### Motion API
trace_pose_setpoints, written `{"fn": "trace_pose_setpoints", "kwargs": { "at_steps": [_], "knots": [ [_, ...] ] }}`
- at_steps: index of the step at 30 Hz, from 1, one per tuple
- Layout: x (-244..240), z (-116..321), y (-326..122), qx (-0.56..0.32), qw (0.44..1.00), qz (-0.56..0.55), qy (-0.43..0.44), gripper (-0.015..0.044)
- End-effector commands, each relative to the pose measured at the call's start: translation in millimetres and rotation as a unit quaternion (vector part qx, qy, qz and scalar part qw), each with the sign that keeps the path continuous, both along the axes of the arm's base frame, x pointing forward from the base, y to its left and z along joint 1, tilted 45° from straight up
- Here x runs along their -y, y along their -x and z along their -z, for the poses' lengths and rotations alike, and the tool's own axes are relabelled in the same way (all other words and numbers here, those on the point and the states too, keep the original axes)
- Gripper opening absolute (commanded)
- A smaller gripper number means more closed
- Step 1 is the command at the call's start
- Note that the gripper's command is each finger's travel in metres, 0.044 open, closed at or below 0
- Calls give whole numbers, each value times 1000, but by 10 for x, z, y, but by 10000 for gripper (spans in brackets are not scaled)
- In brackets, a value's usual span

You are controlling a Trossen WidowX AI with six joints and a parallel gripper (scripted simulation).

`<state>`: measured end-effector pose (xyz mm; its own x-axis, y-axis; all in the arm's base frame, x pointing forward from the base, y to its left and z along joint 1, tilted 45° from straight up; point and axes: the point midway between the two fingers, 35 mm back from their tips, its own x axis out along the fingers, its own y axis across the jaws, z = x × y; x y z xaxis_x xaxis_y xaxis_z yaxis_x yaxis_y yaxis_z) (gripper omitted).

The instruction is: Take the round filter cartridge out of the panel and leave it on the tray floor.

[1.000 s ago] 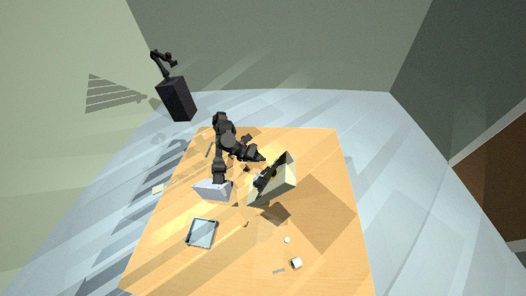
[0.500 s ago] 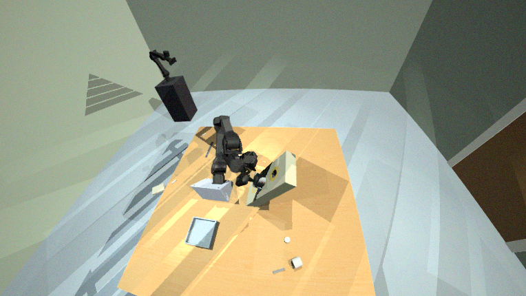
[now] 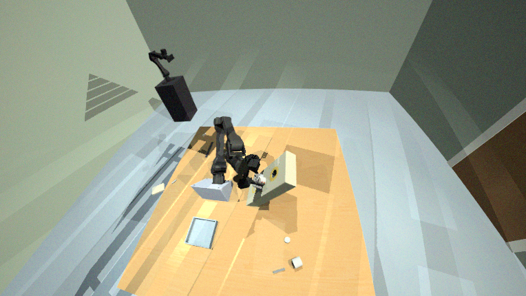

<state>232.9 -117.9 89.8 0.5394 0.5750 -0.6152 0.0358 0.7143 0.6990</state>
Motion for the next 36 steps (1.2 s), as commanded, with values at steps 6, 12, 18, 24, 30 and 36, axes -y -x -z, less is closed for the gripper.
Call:
{"fn": "trace_pose_setpoints", "kwargs": {
  "at_steps": [6,12,18,24,30,36],
  "knots": [
    [-90,79,-77,1,1000,1,-2,305],
    [-151,133,-127,1,1000,0,-3,305],
    [-159,146,-136,2,1000,0,-1,272],
    [-159,146,-136,2,1000,0,-1,232],
    [-159,146,-136,2,1000,0,-1,172],
    [-105,93,-185,2,1000,0,-2,15]
  ]
}}
